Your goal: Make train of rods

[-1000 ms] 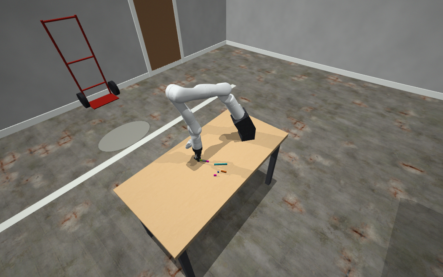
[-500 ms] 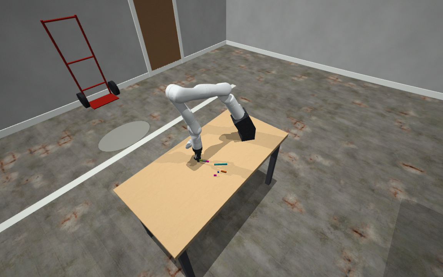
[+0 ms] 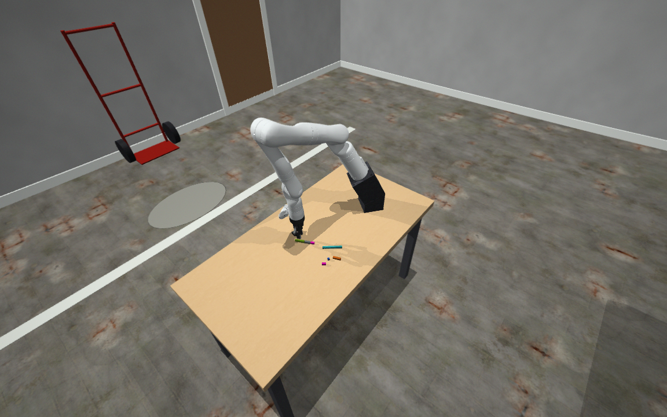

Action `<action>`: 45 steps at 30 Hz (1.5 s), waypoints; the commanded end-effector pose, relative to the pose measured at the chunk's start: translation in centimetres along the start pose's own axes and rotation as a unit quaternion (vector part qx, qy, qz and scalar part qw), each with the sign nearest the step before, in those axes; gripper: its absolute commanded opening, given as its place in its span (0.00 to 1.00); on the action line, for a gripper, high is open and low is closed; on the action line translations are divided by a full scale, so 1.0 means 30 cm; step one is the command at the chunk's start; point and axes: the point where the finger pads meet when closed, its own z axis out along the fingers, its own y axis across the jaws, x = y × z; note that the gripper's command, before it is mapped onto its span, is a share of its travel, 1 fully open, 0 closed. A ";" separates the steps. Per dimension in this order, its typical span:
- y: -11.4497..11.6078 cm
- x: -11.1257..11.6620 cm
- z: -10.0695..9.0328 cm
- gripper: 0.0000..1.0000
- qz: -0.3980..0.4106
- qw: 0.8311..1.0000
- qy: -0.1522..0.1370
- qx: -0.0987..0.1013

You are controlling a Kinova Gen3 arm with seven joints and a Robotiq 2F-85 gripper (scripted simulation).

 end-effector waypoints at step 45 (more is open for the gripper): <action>-0.031 0.000 -0.211 1.00 -0.002 1.000 0.002 0.012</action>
